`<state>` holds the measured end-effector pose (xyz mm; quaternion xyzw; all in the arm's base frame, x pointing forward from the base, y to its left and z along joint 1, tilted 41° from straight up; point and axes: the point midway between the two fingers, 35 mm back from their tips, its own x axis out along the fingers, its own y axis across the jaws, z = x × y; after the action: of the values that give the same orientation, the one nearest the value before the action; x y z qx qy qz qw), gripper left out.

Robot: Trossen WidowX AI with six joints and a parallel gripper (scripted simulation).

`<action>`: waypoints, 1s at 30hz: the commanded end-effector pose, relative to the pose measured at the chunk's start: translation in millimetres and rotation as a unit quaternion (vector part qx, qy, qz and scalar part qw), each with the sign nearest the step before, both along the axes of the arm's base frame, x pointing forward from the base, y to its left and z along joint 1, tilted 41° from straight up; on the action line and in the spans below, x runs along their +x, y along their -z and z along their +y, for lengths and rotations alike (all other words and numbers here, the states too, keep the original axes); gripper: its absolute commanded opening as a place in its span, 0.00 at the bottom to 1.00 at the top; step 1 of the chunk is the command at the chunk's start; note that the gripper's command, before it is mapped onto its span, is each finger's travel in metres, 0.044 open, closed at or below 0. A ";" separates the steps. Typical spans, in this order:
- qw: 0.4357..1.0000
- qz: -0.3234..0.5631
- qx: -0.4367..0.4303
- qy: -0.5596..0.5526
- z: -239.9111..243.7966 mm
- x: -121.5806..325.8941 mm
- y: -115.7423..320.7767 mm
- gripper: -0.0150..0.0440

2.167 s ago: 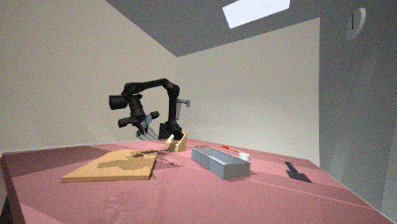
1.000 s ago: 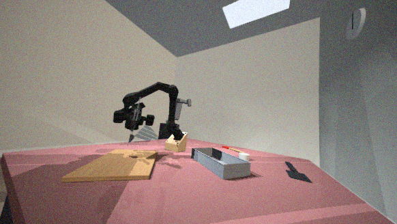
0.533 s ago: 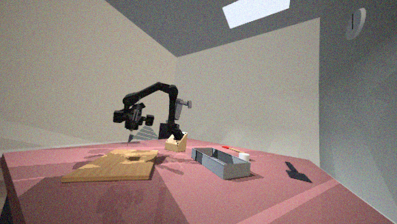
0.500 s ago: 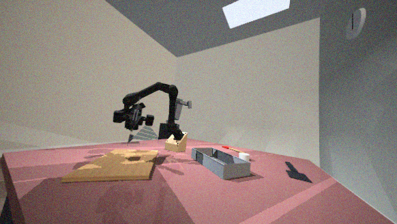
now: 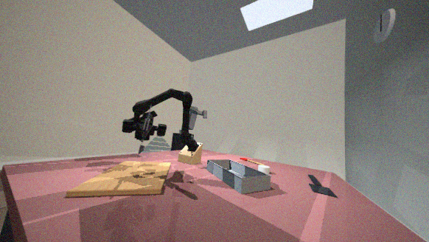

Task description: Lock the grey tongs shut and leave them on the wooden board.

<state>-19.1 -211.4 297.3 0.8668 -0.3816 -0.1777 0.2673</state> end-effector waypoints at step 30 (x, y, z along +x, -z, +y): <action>0.948 0.169 0.265 -0.045 10.2 39.4 34.9 0.00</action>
<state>18.9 -202.6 261.4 0.8929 -0.2323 -0.3703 0.1084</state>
